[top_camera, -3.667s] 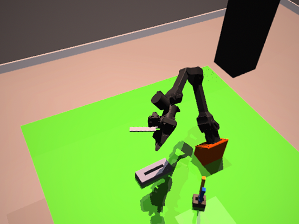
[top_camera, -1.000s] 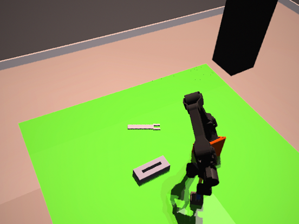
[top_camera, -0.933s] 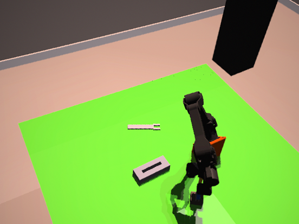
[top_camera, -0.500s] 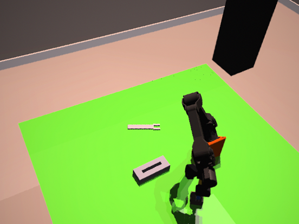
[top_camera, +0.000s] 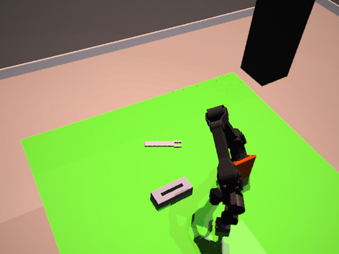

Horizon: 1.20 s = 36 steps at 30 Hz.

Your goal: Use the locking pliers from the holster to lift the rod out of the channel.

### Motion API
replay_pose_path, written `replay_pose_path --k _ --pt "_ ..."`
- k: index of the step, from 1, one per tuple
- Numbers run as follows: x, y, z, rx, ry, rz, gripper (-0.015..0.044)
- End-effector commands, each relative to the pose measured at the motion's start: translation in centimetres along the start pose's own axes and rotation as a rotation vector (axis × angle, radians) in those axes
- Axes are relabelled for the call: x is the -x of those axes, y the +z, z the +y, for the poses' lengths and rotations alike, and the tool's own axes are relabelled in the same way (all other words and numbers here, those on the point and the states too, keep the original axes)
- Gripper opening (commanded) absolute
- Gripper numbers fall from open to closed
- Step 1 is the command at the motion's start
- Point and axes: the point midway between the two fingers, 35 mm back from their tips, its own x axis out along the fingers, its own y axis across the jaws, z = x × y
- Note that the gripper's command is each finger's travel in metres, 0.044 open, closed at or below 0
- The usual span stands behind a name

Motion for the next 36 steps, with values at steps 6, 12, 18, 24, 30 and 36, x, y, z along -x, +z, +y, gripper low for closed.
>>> replay_pose_path --k 6,12,18,24,30,36 --pt "-0.19 0.00 0.01 0.005 -0.002 -0.005 0.0425" --pt "-0.19 0.00 0.01 0.005 -0.002 -0.005 0.0417" --pt "-0.19 0.00 0.01 0.005 -0.002 -0.005 0.0409" --pt "-0.19 0.00 0.01 0.005 -0.002 -0.005 0.0401" --pt "-0.19 0.00 0.01 0.005 -0.002 -0.005 0.0393" --pt "-0.19 0.00 0.01 0.005 -0.002 -0.005 0.0385"
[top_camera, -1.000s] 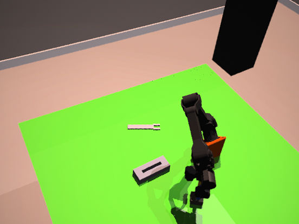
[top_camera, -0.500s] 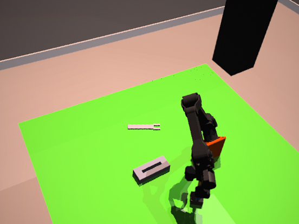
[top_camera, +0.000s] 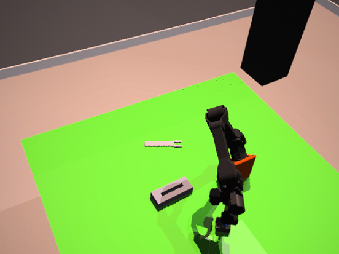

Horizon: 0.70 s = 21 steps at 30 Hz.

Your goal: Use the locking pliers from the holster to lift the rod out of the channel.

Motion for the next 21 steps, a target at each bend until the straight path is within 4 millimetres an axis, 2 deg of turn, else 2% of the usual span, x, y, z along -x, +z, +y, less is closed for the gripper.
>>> replay_pose_path --k 1,21 --pt "-0.12 0.03 0.02 0.004 -0.001 -0.005 0.0384" --pt "-0.12 0.03 0.02 0.004 -0.001 -0.005 0.0357"
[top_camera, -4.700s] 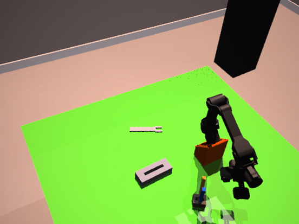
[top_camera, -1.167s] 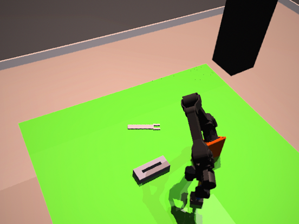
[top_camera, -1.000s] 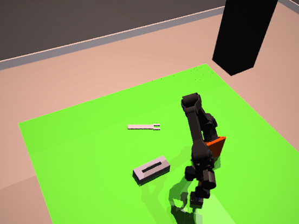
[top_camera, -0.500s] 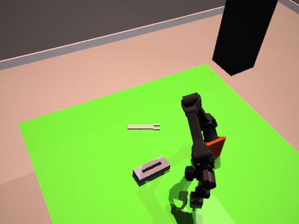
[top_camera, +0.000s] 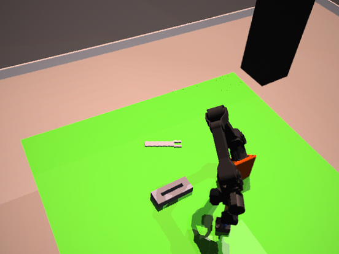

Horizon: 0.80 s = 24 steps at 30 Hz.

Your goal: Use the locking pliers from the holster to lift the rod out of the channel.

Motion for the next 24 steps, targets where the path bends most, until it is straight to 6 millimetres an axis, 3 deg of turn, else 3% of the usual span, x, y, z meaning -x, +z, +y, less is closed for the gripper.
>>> replay_pose_path --k 1,24 --pt "-0.11 0.03 0.02 0.004 -0.001 -0.005 0.0356" --pt "0.25 0.02 0.07 0.004 -0.002 -0.005 0.0323"
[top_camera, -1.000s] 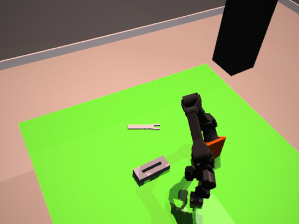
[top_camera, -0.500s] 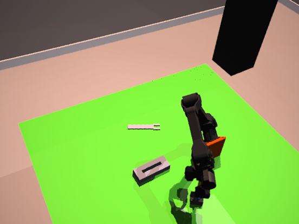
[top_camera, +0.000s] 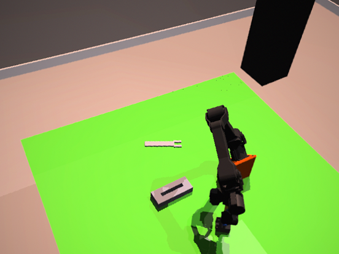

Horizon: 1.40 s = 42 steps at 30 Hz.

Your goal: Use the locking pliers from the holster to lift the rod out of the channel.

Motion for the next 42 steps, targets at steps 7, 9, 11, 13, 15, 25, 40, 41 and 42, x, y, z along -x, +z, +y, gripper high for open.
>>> replay_pose_path --k 7,9,11,13,15,25,40,41,42 --pt "1.2 0.0 0.1 0.003 -0.008 -0.003 0.0323" --pt "1.5 0.0 0.1 0.003 -0.009 -0.002 0.0323" --pt "1.8 0.0 0.1 0.002 -0.010 -0.002 0.0323" --pt "2.1 0.0 0.2 0.002 -0.012 -0.002 0.0323" --pt "2.4 0.0 0.2 0.002 -0.013 -0.001 0.0323" --pt "3.9 -0.1 0.2 0.000 -0.018 0.000 0.0323" --pt "4.4 2.5 -0.2 0.069 -0.009 0.005 0.0323" --pt "4.4 2.7 -0.2 0.075 -0.008 0.006 0.0323" --pt "4.4 2.9 -0.3 0.080 -0.007 0.006 0.0323"
